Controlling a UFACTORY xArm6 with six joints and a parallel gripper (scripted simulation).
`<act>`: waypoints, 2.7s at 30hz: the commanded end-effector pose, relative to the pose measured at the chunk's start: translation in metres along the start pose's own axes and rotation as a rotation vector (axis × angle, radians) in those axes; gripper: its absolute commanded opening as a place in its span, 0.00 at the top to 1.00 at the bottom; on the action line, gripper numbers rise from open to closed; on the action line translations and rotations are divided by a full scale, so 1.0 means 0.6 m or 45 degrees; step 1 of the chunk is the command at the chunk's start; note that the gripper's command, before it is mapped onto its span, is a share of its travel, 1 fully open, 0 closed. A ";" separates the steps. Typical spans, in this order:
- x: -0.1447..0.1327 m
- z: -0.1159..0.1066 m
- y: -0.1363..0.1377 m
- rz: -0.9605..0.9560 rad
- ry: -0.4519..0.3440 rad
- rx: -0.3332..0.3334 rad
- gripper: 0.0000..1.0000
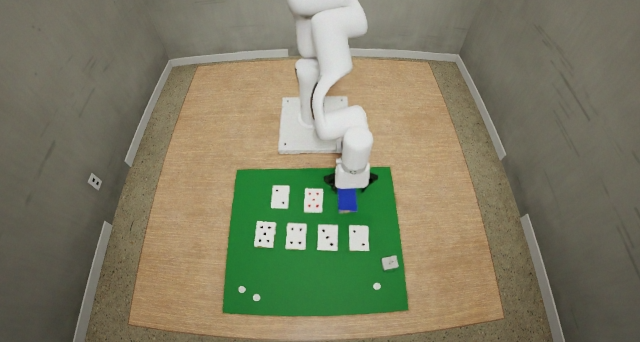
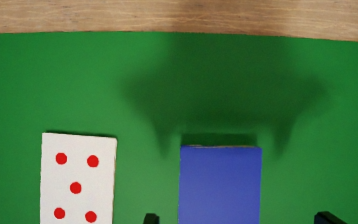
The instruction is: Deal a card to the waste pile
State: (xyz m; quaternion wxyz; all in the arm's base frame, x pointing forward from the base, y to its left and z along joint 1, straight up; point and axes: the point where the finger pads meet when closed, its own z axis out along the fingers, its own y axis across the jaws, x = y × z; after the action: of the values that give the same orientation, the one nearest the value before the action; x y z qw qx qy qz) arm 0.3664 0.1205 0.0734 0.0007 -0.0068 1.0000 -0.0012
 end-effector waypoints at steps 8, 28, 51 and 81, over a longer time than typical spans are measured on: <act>-0.001 0.000 -0.001 0.094 -0.001 -0.001 0.00; -0.002 0.000 -0.001 1.230 0.002 -0.005 0.00; -0.004 0.000 0.000 2.767 0.052 -0.035 0.00; -0.005 0.000 0.000 4.000 0.003 -0.001 0.13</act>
State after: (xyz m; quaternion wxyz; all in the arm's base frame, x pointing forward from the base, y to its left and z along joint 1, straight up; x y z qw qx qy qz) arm 0.3678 0.1200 0.0722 0.0009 1.0000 0.0069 -0.0011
